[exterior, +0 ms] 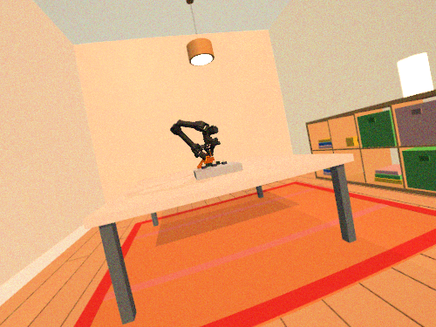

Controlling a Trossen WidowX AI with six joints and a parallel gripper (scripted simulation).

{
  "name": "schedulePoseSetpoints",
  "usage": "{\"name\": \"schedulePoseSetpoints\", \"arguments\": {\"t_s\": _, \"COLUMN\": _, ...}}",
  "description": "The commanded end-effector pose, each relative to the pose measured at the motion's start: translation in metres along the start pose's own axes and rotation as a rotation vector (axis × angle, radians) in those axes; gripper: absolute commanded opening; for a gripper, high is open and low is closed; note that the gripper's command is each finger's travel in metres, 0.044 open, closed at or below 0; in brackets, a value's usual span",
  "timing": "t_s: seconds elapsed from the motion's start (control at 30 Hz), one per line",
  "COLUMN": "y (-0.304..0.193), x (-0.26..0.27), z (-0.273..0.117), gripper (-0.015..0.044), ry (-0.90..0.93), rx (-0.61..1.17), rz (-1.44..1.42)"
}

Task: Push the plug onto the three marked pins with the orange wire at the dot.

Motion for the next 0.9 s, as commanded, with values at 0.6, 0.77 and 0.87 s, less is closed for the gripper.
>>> {"name": "schedulePoseSetpoints", "arguments": {"t_s": 0.6, "y": -0.037, "x": 0.033, "z": 0.017, "gripper": 0.0000, "ry": -0.029, "rx": 0.009, "rz": 0.404}}
{"name": "schedulePoseSetpoints", "arguments": {"t_s": 0.77, "y": -0.038, "x": 0.033, "z": 0.042, "gripper": 0.0000, "ry": -0.030, "rx": 0.009, "rz": 0.405}}
{"name": "schedulePoseSetpoints", "arguments": {"t_s": 0.87, "y": -0.038, "x": 0.032, "z": 0.048, "gripper": 0.0000, "ry": -0.031, "rx": 0.009, "rz": 0.405}}
Point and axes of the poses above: the point midway between the two fingers, 35 mm back from their tips, its own z axis out along the fingers, its own x axis across the jaws, y = z × x, the point moved 9 cm from there along -z, back along the fingers, and after that the axes turned 12 degrees about z, right-handed, at the moved point
